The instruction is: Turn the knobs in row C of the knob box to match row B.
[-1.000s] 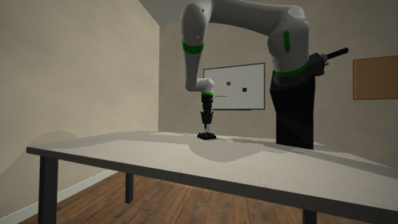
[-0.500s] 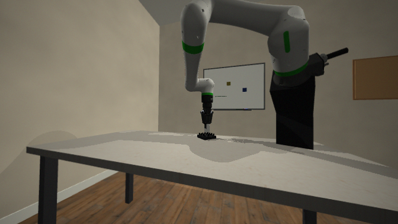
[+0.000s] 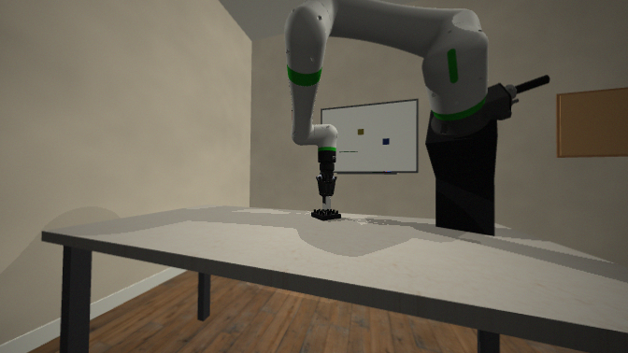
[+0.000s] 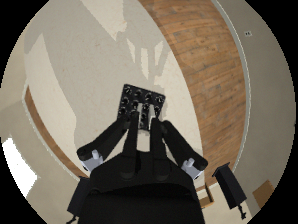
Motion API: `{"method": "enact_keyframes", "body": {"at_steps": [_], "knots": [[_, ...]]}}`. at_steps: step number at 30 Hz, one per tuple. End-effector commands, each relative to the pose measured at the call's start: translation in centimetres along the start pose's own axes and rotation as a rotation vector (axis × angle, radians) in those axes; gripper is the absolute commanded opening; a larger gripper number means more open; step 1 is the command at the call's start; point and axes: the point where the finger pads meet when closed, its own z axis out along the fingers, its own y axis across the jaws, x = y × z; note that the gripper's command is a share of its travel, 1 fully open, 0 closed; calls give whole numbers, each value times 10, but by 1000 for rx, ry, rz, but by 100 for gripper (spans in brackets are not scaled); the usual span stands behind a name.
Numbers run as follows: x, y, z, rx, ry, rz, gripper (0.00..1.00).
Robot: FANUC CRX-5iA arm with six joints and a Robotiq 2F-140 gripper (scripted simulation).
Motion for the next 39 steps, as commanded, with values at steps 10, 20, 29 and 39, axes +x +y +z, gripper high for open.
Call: {"method": "enact_keyframes", "body": {"at_steps": [10, 20, 29, 39], "knots": [[0, 0, 8, 0, 0, 0, 12], [0, 0, 9, 0, 0, 0, 12], [0, 0, 9, 0, 0, 0, 12], [0, 0, 9, 0, 0, 0, 12]]}}
